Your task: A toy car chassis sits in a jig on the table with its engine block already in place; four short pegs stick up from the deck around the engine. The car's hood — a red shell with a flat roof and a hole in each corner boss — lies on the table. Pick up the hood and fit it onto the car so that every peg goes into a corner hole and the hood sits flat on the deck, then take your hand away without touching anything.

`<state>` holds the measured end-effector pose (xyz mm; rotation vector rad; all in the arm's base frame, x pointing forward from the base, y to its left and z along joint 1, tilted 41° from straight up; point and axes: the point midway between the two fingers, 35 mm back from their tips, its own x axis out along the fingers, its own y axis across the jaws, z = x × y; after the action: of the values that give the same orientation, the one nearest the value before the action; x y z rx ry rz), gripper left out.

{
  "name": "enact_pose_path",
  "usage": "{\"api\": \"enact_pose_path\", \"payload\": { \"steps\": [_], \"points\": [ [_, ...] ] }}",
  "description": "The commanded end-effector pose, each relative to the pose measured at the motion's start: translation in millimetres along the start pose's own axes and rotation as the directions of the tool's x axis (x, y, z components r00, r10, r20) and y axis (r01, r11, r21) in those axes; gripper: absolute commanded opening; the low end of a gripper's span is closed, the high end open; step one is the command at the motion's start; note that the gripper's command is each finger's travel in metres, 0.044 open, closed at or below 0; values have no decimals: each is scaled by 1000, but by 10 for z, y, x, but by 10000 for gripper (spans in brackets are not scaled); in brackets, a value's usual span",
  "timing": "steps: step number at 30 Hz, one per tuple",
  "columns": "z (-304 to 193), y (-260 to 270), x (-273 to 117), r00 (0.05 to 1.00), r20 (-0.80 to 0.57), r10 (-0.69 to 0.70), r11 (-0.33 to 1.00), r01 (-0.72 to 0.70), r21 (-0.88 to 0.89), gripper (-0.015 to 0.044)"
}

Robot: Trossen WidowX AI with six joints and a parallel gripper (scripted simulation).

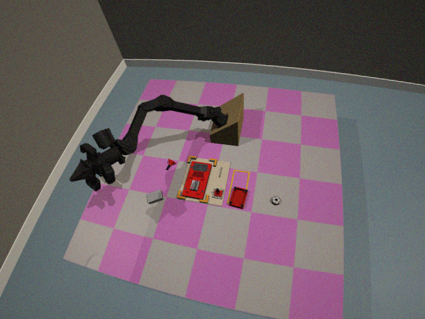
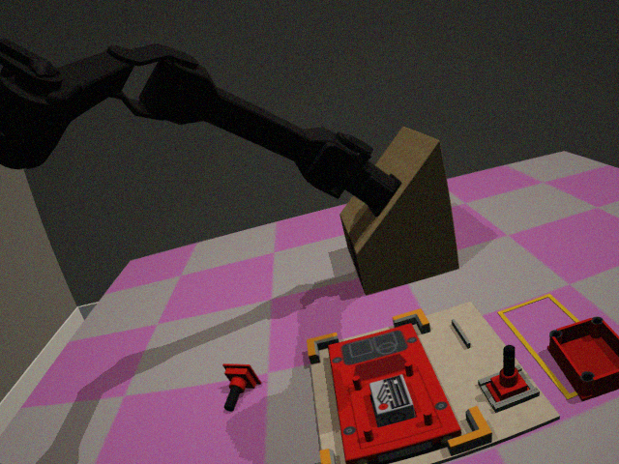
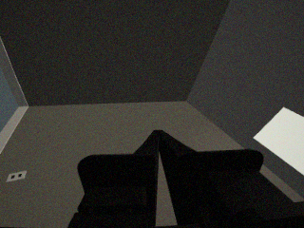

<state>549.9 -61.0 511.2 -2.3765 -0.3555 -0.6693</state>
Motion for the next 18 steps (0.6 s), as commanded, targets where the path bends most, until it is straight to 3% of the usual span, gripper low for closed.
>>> {"api": "enact_pose_path", "payload": {
  "steps": [1, 4, 11, 18],
  "points": [
    [0, 0, 0, 1000, 0, 0, 1000, 0, 0, 0],
    [110, 57, -5, 1000, 5, 16, 999, -16, 39, 53],
    [1055, 470, -160, 987, 59, 149, 927, -160, 338, 236],
    [2133, 807, -583, 945, 140, 297, 732, -319, 602, 420]
  ]
}}
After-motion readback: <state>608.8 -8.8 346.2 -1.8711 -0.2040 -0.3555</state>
